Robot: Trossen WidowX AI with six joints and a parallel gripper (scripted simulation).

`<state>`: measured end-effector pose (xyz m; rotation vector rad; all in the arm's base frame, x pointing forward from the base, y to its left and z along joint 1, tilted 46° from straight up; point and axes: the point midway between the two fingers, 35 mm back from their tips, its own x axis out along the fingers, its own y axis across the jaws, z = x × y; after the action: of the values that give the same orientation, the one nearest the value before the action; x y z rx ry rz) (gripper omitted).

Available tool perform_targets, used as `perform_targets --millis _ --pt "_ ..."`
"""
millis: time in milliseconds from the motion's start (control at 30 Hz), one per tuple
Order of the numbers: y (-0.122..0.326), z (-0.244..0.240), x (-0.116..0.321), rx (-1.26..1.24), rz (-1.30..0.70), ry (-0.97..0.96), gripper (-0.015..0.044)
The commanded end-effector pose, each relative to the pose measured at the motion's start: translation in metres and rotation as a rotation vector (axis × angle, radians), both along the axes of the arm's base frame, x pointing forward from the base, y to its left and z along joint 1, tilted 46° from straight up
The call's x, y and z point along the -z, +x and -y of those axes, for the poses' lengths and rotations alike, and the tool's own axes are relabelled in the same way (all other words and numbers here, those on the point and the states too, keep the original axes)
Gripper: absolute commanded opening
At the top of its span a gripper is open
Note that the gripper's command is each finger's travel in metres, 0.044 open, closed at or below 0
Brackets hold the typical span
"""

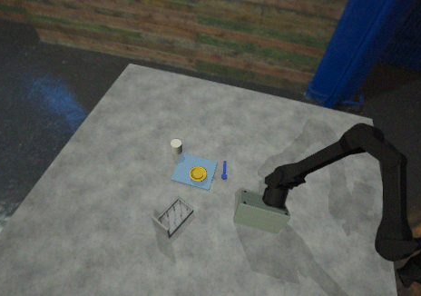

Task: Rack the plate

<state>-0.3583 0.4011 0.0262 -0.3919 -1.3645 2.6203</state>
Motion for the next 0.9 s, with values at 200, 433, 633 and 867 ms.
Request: perform_targets --millis 200,433,633,867 --pt "0.063 -0.047 0.004 0.228 0.037 -0.133 0.04" --pt "0.115 -0.073 0.008 0.386 0.047 -0.243 0.04" --pt "0.163 -0.087 0.012 0.512 0.043 -0.348 0.04" --pt "0.224 -0.102 0.02 0.7 0.036 -0.473 0.04"
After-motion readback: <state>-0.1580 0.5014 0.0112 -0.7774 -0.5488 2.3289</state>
